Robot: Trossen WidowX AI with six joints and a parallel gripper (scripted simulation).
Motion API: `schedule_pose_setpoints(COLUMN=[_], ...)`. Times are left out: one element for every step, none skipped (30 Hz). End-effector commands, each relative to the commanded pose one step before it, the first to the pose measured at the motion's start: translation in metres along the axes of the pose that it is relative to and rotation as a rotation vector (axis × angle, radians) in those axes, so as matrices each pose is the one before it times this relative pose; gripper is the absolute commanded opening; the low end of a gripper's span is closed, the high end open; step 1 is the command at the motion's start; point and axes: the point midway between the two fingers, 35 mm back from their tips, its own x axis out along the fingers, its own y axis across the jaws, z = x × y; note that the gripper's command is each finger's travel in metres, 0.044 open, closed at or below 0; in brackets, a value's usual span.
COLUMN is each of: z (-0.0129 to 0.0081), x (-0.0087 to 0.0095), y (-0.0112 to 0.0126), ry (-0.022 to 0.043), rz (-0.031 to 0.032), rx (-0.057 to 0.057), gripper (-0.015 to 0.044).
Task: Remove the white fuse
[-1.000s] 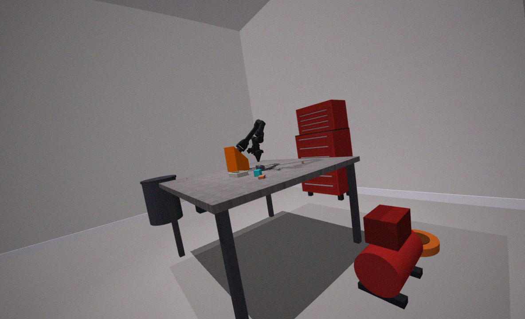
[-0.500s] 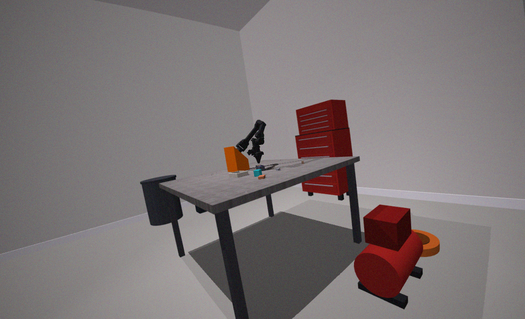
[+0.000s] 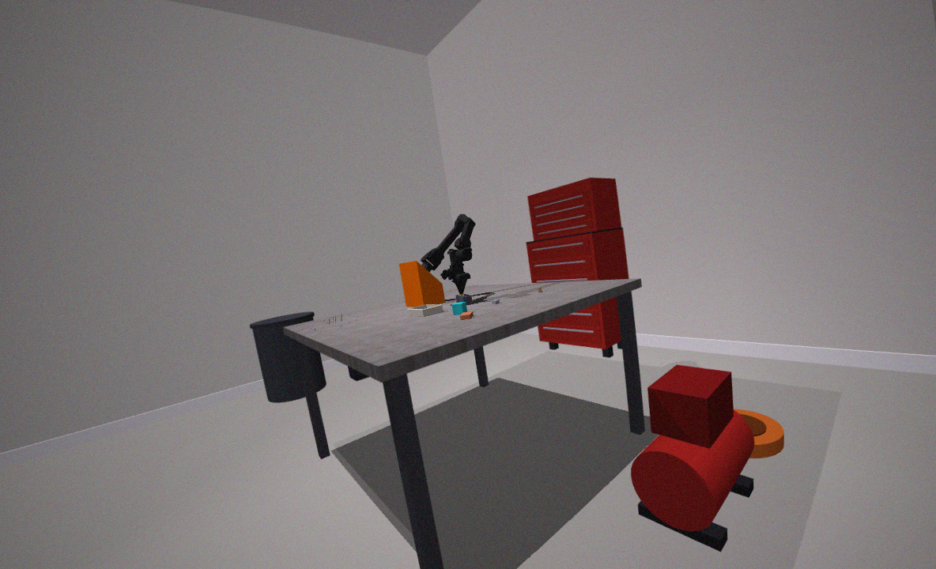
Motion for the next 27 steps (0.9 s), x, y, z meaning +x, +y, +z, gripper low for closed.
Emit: schedule_pose_setpoints(z=[-0.00024,0.00000,0.00000,0.00000,0.00000,0.00000,0.00000,0.00000,0.00000,0.00000,0.00000,0.00000,0.00000,0.00000,0.00000,0.00000,-0.00001,-0.00001,-0.00001,-0.00001,0.00000,0.00000,0.00000,0.00000,0.00000,0.00039,0.00000], x=[0.00121,0.00000,0.00000,0.00000,0.00000,0.00000,0.00000,0.00017,0.00031,0.00047,0.00064,0.00073,0.00082,0.00089,0.00093,0.00094,0.00094,0.00094,0.00094,0.00074,0.00045,0.00015,0.00000,0.00000,0.00000,-0.00107,0.00000], y=[-0.00095,0.00000,0.00000,0.00000,0.00000,0.00000,0.00000,0.00000,0.00000,0.00000,0.00000,0.00000,0.00000,-0.00001,-0.00001,-0.00002,-0.00002,-0.00003,-0.00003,-0.00003,-0.00002,-0.00001,0.00000,0.00000,0.00000,0.00078,0.00000], ry=[0.00359,0.00000,0.00000,0.00000,0.00000,0.00000,0.00000,0.00000,0.00000,0.00001,0.00001,0.00002,0.00002,0.00003,0.00004,0.00005,0.00005,0.00006,0.00007,0.00006,0.00004,0.00001,0.00000,0.00000,0.00000,-0.00356,0.00000], rz=[-0.00313,0.00000,0.00000,0.00000,0.00000,0.00000,0.00000,0.00000,0.00000,-0.00001,-0.00001,-0.00001,-0.00002,-0.00002,-0.00003,-0.00003,-0.00003,-0.00004,-0.00004,-0.00003,-0.00002,-0.00001,0.00000,0.00000,0.00000,0.00272,0.00000], rx=[0.0056,0.0000,0.0000,0.0000,0.0000,0.0000,0.0000,0.0000,0.0000,0.0000,0.0000,0.0000,0.0000,0.0000,0.0000,0.0000,0.0000,0.0000,0.0000,0.0000,0.0000,0.0000,0.0000,0.0000,0.0000,-0.0050,0.0000], gripper=[0.0070,0.0070,0.0070,0.0070,0.0070,0.0070,0.0070,0.0070,0.0070,0.0070,0.0070,0.0070,0.0070,0.0070,0.0070,0.0070,0.0070,0.0070,0.0070,0.0070,0.0070,0.0070,0.0070,0.0070,0.0070,0.0063,0.0057])
